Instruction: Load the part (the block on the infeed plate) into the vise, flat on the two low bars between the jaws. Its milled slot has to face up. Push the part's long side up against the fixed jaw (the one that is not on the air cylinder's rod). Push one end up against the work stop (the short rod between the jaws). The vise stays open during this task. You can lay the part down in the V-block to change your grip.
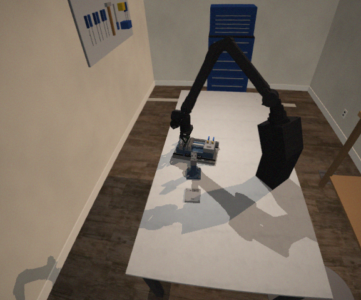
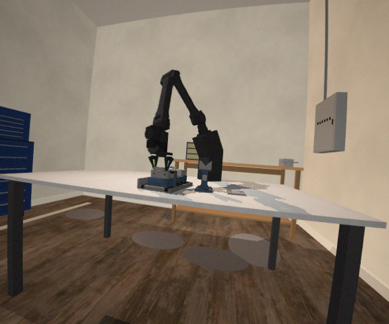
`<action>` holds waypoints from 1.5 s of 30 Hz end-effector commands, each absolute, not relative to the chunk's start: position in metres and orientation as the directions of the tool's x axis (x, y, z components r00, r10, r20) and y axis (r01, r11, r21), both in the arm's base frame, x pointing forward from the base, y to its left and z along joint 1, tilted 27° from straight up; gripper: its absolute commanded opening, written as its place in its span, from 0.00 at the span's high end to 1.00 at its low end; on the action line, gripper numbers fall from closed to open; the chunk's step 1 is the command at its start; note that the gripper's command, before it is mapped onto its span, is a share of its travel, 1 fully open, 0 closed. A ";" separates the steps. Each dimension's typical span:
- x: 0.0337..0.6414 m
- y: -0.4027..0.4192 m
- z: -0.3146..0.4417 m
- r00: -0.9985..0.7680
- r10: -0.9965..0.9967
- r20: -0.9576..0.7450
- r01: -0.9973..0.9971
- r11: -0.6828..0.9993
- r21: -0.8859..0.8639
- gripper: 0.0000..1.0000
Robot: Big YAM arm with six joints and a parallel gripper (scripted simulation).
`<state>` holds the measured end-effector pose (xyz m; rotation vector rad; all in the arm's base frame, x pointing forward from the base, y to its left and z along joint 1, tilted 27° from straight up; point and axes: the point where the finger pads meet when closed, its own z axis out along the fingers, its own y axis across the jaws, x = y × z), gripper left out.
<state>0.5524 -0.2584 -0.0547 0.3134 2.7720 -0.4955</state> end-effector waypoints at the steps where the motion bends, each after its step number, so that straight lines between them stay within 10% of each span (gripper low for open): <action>1: 0.563 -0.255 -0.056 -0.923 0.153 -0.353 0.266 0.917 -0.298 0.26; 45: 0.541 -0.227 0.012 -0.923 0.152 -0.353 0.265 0.917 -0.299 0.26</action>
